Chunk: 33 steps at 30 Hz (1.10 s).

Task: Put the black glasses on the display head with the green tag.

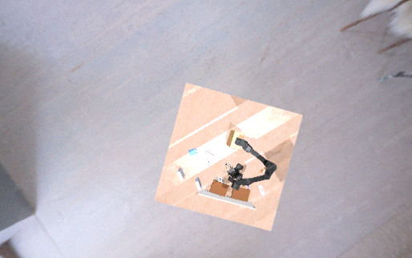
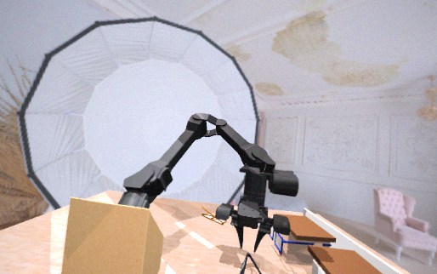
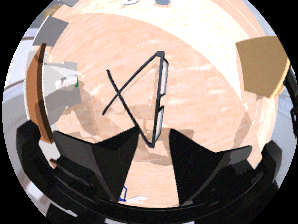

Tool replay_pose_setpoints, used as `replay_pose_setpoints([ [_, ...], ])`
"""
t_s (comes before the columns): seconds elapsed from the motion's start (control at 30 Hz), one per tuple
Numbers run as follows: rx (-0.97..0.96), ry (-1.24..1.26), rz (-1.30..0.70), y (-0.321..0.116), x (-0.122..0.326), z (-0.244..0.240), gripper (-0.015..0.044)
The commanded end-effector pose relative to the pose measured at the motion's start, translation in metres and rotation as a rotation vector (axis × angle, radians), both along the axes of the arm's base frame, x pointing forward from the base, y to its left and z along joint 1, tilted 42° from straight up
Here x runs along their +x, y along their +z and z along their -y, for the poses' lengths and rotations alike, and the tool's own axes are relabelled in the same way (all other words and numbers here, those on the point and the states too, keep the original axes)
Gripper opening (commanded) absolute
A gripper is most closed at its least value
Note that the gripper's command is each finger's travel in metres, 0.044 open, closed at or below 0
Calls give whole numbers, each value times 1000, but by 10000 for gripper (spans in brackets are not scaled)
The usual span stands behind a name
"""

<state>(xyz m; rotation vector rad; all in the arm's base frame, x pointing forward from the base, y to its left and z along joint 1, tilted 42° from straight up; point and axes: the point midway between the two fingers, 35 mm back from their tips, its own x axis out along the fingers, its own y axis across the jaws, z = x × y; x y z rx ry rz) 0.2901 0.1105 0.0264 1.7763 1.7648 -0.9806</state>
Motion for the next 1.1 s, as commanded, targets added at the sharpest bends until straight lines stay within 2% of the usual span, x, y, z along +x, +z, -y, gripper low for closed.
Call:
replay_pose_setpoints([
  [0.0,5,-7,4,3,1,-1,120],
  [1.07,5,-7,4,-27,-4,-28,120],
])
